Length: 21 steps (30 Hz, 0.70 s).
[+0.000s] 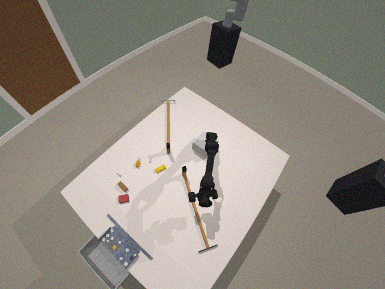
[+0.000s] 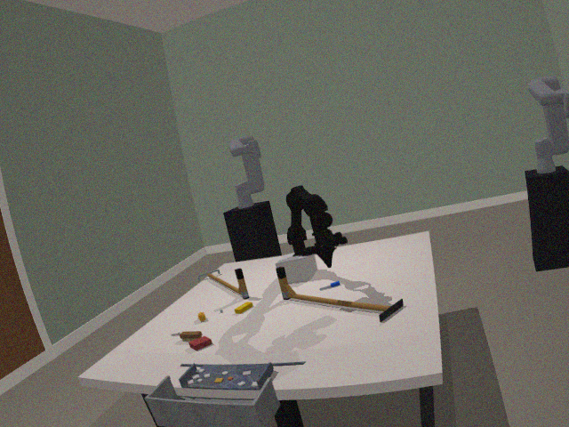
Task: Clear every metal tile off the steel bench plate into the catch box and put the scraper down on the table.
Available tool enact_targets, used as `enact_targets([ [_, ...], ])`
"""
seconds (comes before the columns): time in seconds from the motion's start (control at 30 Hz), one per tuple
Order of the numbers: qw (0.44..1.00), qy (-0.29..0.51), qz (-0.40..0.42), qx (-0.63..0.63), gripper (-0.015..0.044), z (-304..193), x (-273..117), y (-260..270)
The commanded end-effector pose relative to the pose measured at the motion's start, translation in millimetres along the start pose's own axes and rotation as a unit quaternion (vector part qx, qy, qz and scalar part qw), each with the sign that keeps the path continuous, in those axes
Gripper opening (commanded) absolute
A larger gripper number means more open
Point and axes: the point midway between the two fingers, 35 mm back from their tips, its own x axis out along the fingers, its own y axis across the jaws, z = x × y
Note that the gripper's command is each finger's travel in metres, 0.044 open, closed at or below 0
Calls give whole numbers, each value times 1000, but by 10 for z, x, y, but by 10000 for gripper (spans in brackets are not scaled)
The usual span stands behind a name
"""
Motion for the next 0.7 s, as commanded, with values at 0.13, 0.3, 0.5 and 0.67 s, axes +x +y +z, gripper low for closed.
enact_targets([
  [0.13, 995, -15, -3, 98, 0, -36, -120, 116],
  [0.3, 989, -24, -3, 147, 0, -53, -189, 168],
  [0.5, 988, -25, -3, 149, 0, -53, -187, 170],
  [0.67, 988, -25, -3, 149, 0, -50, -103, 169],
])
